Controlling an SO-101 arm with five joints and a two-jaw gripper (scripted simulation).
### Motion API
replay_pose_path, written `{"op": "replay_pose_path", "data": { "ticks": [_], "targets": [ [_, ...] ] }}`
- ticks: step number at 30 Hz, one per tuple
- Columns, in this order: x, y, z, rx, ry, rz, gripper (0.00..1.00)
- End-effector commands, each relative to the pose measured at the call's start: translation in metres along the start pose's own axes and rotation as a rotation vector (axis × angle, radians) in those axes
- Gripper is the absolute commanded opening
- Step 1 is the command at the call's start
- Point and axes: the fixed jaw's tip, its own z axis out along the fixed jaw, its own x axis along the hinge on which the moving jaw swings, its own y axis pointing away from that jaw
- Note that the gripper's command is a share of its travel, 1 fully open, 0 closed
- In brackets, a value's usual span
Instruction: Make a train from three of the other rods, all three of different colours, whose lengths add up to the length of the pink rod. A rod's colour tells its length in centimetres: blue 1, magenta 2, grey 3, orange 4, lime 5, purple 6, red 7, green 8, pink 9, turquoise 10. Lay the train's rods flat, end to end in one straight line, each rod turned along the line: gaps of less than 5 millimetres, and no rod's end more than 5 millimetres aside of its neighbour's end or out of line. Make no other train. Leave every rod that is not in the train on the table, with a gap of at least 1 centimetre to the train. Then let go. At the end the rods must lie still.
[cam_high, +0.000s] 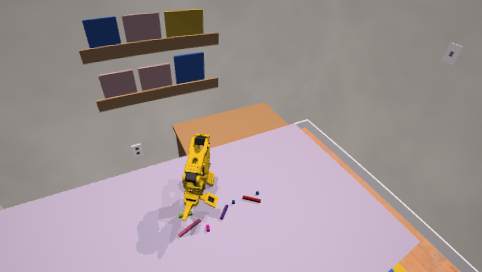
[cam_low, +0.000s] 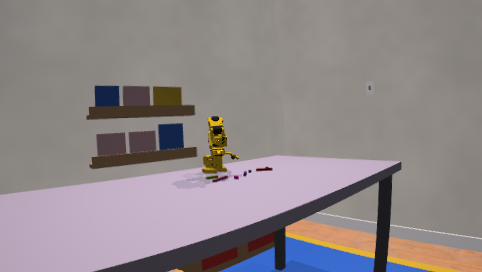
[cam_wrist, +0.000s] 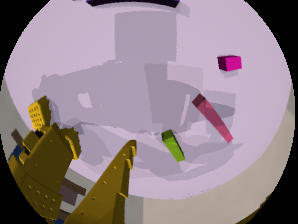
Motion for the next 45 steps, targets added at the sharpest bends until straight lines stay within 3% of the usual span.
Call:
{"op": "replay_pose_path", "data": {
  "ticks": [1, 14, 16, 17, 31, 33, 34, 45],
  "targets": [
    [0.000, -0.004, -0.003, 0.027, -0.002, 0.003, 1.00],
    [-0.001, -0.020, -0.013, 0.128, -0.008, 0.021, 1.00],
    [-0.001, -0.020, -0.013, 0.128, -0.008, 0.021, 1.00],
    [0.000, -0.004, -0.002, 0.029, -0.003, 0.007, 1.00],
    [-0.001, -0.022, -0.014, 0.137, -0.007, -0.012, 1.00],
    [-0.001, -0.022, -0.014, 0.137, -0.007, -0.012, 1.00],
    [0.000, -0.005, -0.003, 0.034, -0.003, 0.001, 1.00],
    [-0.001, -0.014, -0.011, 0.089, -0.006, 0.016, 1.00]
  ]
}}
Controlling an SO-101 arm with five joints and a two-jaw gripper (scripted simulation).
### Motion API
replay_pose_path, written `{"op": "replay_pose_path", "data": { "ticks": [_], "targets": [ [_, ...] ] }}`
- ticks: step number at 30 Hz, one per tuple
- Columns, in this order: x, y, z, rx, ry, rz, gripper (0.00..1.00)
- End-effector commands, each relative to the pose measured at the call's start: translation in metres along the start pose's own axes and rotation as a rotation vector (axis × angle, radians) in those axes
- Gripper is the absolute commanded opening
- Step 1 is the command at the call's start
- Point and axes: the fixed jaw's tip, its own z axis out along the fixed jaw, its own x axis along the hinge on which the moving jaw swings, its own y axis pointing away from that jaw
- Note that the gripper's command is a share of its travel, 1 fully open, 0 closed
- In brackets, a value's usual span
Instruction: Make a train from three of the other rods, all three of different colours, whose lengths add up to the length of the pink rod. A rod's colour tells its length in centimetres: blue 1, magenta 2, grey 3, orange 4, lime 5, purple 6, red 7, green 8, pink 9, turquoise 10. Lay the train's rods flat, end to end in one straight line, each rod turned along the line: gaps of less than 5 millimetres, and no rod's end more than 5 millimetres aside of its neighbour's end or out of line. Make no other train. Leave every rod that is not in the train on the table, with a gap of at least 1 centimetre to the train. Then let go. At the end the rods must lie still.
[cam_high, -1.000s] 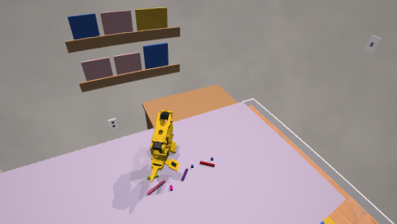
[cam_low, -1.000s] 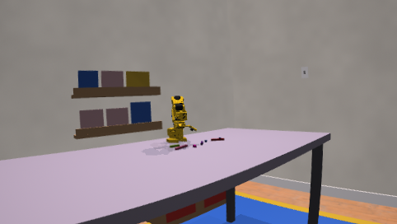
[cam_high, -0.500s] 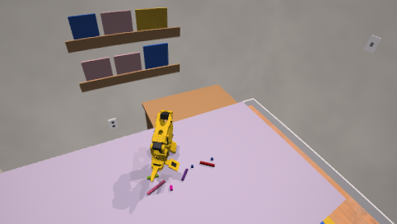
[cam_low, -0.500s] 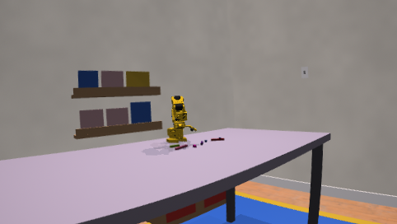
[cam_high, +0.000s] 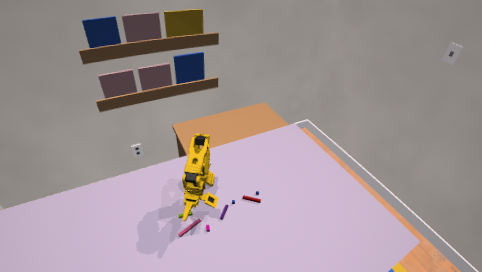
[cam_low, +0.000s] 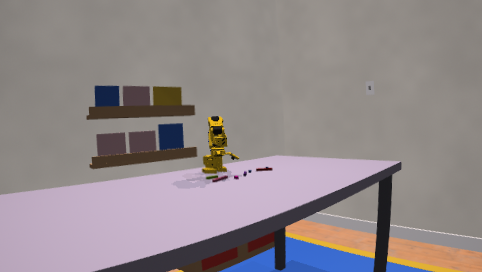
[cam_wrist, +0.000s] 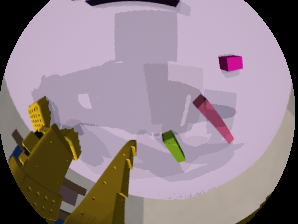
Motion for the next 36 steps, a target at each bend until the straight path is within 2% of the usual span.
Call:
{"op": "replay_pose_path", "data": {
  "ticks": [1, 5, 6, 20, 22, 23, 36],
  "targets": [
    [-0.001, -0.015, -0.013, 0.096, -0.007, 0.014, 1.00],
    [-0.001, -0.017, -0.015, 0.106, -0.007, 0.017, 1.00],
    [0.000, -0.004, -0.003, 0.026, -0.003, 0.004, 1.00],
    [-0.001, -0.021, -0.015, 0.135, -0.007, -0.015, 1.00],
    [-0.001, -0.021, -0.015, 0.135, -0.007, -0.015, 1.00],
    [0.000, -0.005, -0.004, 0.032, -0.003, -0.002, 1.00],
    [-0.001, -0.015, -0.014, 0.097, -0.007, 0.016, 1.00]
  ]
}}
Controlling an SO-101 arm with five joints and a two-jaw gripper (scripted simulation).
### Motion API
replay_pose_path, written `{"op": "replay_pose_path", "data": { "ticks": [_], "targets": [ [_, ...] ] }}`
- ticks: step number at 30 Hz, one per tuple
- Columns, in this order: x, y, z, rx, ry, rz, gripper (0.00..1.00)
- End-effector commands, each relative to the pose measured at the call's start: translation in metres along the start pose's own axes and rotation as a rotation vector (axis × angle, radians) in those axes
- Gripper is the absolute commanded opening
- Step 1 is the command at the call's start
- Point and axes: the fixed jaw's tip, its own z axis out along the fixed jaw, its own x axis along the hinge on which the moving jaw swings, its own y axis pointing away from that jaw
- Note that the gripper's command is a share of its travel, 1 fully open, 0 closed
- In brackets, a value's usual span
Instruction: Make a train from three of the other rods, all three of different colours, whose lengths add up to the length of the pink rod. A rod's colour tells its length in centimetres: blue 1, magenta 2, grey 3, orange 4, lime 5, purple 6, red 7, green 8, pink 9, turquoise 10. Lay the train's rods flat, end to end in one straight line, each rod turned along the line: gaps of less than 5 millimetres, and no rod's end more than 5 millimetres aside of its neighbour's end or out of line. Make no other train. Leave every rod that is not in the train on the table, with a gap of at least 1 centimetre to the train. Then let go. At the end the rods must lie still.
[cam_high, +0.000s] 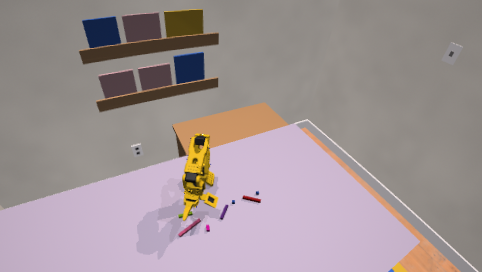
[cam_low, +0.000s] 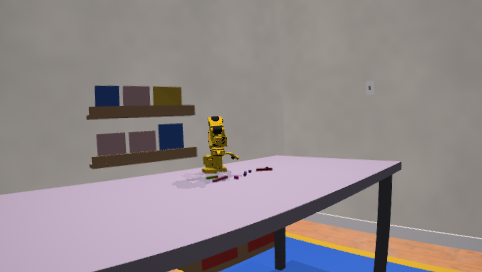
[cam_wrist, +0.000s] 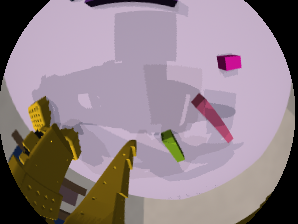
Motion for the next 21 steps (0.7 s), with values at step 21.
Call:
{"op": "replay_pose_path", "data": {
  "ticks": [21],
  "targets": [
    [0.000, -0.004, -0.003, 0.026, -0.003, -0.004, 1.00]
  ]
}}
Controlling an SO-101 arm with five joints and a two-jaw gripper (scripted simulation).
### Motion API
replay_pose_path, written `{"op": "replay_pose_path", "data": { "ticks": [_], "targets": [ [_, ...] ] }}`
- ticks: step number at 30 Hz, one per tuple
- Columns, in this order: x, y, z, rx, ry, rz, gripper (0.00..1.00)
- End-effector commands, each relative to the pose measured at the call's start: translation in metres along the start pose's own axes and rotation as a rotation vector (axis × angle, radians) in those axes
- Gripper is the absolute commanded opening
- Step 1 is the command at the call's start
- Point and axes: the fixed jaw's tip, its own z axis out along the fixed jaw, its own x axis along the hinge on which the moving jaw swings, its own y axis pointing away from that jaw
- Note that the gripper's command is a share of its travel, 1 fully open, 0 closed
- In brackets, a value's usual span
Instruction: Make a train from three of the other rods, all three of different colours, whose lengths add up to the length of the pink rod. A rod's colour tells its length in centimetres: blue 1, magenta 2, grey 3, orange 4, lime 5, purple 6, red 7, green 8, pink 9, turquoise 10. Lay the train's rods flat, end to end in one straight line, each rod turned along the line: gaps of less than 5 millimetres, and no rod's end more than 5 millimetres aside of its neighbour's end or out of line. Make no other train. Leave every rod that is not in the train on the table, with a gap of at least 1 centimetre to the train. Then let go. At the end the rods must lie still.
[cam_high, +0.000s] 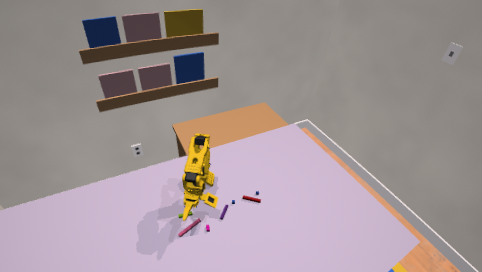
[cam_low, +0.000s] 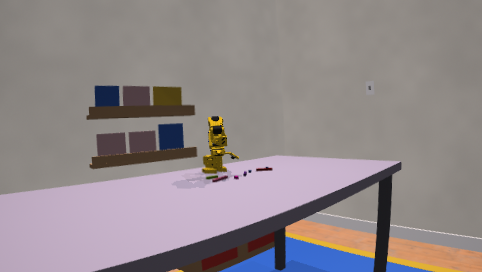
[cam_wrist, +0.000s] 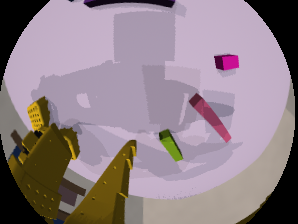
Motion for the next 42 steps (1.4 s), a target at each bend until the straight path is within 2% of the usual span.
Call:
{"op": "replay_pose_path", "data": {
  "ticks": [1, 16, 17, 31, 33, 34, 42],
  "targets": [
    [0.000, -0.003, -0.003, 0.021, -0.002, 0.003, 1.00],
    [-0.001, -0.014, -0.013, 0.087, -0.006, 0.021, 1.00],
    [0.000, -0.001, -0.002, 0.007, -0.002, 0.007, 1.00],
    [-0.001, -0.019, -0.012, 0.116, -0.006, -0.012, 1.00],
    [-0.001, -0.019, -0.012, 0.116, -0.006, -0.012, 1.00],
    [0.000, -0.003, -0.002, 0.016, -0.002, 0.002, 1.00],
    [-0.001, -0.013, -0.008, 0.078, -0.005, 0.013, 1.00]
  ]
}}
